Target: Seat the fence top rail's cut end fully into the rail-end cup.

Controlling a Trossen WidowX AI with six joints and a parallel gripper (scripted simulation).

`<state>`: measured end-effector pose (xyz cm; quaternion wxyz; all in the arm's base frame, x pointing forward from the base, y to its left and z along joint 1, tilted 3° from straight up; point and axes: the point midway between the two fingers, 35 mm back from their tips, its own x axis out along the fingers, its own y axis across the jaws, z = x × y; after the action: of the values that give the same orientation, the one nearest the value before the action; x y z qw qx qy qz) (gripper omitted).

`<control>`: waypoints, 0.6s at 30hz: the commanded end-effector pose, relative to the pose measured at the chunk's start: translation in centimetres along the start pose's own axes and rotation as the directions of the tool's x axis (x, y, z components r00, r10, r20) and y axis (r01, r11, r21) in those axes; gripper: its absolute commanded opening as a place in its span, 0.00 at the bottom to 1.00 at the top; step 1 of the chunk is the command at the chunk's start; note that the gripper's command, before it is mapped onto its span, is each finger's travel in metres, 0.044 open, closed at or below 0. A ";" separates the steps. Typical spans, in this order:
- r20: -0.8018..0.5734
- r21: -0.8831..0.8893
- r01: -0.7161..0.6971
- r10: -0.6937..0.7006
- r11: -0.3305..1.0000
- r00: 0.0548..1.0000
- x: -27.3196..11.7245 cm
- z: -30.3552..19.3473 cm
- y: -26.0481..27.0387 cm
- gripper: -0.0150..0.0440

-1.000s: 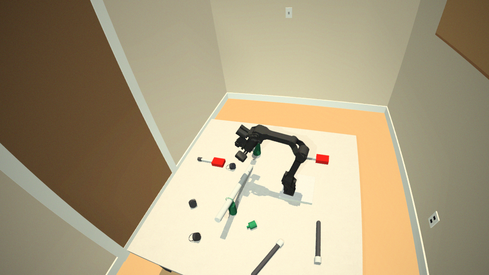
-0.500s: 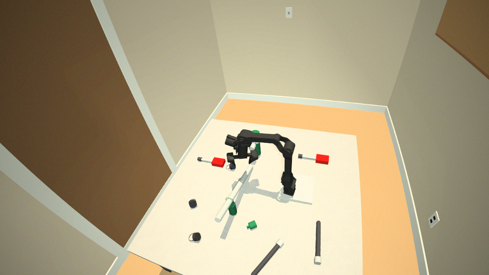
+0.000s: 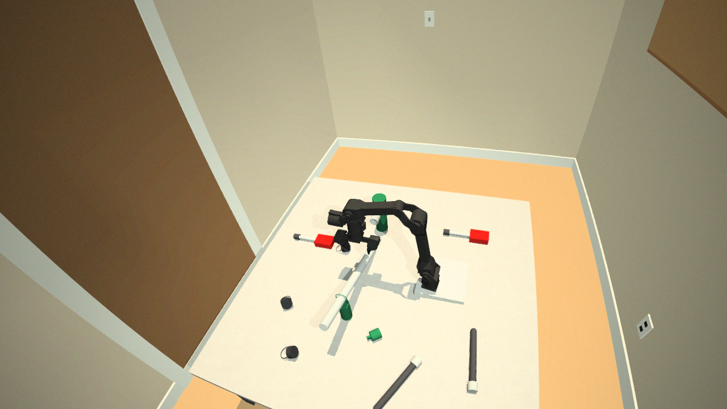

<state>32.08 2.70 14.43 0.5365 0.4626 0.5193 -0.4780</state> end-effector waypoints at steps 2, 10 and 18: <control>-0.006 0.007 0.013 -0.013 1.000 1.000 2.5 -0.1 -0.2 1.00; -0.006 0.007 0.013 -0.013 1.000 1.000 4.1 -0.1 -0.2 1.00; -0.006 0.007 0.013 -0.013 1.000 1.000 5.0 -0.1 -0.2 1.00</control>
<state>31.98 2.60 9.91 0.5334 0.4621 0.5200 -0.4812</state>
